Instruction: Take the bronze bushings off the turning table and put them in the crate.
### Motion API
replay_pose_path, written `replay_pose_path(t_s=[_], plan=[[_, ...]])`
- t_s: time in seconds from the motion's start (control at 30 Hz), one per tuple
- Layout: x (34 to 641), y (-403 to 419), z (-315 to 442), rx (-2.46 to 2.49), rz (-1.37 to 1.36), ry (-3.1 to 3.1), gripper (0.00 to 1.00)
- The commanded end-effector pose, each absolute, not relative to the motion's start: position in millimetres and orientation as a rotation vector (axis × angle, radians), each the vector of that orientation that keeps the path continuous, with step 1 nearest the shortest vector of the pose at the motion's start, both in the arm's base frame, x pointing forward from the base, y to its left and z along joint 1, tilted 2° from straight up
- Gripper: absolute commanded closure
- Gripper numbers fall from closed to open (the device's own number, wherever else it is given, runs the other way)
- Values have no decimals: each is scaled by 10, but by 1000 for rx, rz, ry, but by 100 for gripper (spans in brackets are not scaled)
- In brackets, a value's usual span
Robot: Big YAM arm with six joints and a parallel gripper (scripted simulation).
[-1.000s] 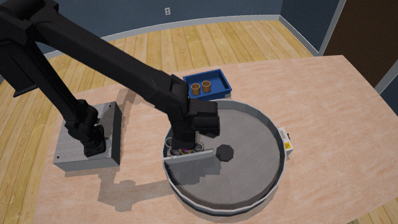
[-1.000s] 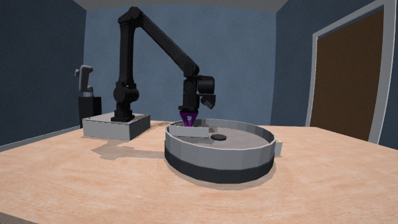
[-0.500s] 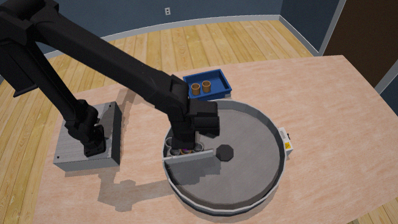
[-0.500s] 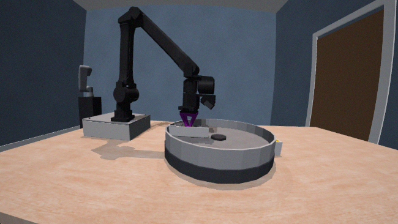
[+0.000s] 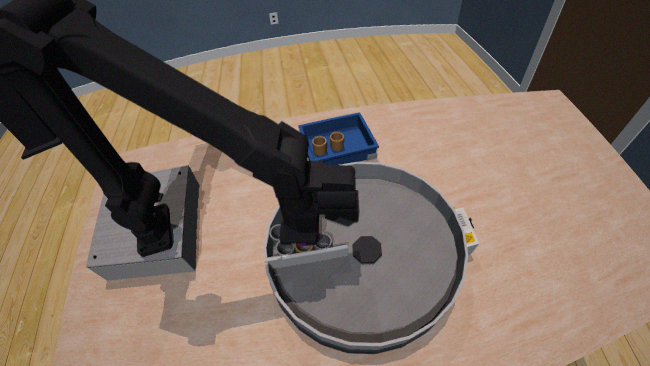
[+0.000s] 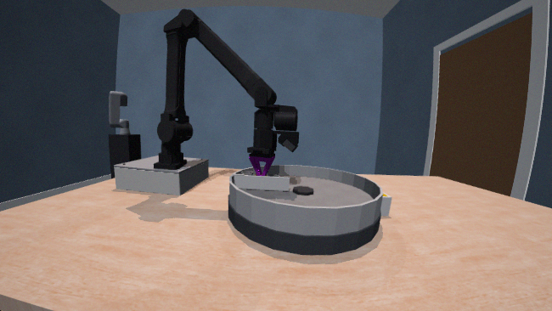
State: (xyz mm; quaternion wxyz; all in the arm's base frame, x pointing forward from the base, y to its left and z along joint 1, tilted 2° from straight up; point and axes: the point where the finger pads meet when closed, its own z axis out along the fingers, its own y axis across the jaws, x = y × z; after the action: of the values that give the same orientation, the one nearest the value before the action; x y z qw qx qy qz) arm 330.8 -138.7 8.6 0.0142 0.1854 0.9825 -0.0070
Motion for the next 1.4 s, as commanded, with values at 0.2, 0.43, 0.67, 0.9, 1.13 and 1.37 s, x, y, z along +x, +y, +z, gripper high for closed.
replay_pose_path(t_s=[0.2, 0.43, 0.67, 0.9, 1.13, 1.37], plan=[[3305, -1428, 74, 574, -26, 3056, 100], [3309, -1445, 80, 580, -28, 3053, 100], [3310, -1445, 80, 580, -28, 3053, 100], [3310, -1445, 80, 580, -28, 3053, 100], [3310, -1445, 80, 580, -28, 3053, 100], [3310, -1445, 80, 580, -28, 3053, 100]])
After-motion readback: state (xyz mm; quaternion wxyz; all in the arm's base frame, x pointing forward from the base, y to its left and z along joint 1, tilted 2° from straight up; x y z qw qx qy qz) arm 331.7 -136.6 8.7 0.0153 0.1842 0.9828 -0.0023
